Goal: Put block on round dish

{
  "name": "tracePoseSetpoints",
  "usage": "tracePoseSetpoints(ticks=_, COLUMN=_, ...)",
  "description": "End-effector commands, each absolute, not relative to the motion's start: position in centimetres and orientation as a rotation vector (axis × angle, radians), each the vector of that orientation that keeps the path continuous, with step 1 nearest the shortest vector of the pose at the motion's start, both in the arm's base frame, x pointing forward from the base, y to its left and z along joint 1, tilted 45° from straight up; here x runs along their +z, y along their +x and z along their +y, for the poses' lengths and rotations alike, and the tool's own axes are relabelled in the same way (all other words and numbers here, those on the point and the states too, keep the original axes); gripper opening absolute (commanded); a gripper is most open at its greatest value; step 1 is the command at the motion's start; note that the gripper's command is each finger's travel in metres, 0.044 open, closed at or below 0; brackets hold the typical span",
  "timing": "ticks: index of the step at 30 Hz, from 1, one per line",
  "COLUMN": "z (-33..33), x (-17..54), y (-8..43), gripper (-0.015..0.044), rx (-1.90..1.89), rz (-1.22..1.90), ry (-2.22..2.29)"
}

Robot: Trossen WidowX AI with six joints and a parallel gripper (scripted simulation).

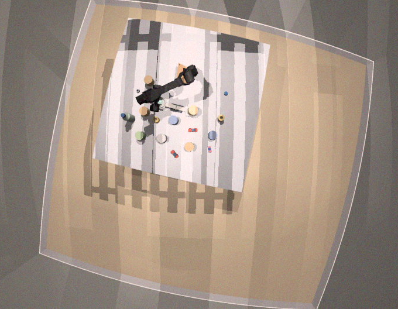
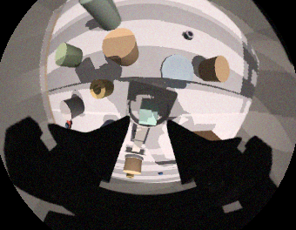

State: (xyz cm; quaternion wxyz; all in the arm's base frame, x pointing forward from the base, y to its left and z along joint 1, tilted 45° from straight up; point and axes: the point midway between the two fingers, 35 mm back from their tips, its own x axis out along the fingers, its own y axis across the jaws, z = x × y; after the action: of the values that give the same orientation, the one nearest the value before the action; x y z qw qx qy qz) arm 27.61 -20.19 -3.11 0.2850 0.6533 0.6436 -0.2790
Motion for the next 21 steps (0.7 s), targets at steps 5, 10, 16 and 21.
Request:
tracePoseSetpoints(ticks=5, z=-19.2, x=-4.1, y=27.6, gripper=0.0260, rx=-0.747, rz=1.726, ry=1.755)
tracePoseSetpoints(ticks=10, z=-18.6, x=-4.7, y=27.6, gripper=0.0260, rx=-0.746, rz=1.726, ry=1.755)
tracePoseSetpoints(ticks=16, z=-17.9, x=-5.4, y=27.6, gripper=0.0260, rx=-0.746, rz=1.726, ry=1.755)
tracePoseSetpoints(ticks=21, z=-17.5, x=-5.7, y=27.6, gripper=0.0260, rx=-0.745, rz=1.726, ry=1.755)
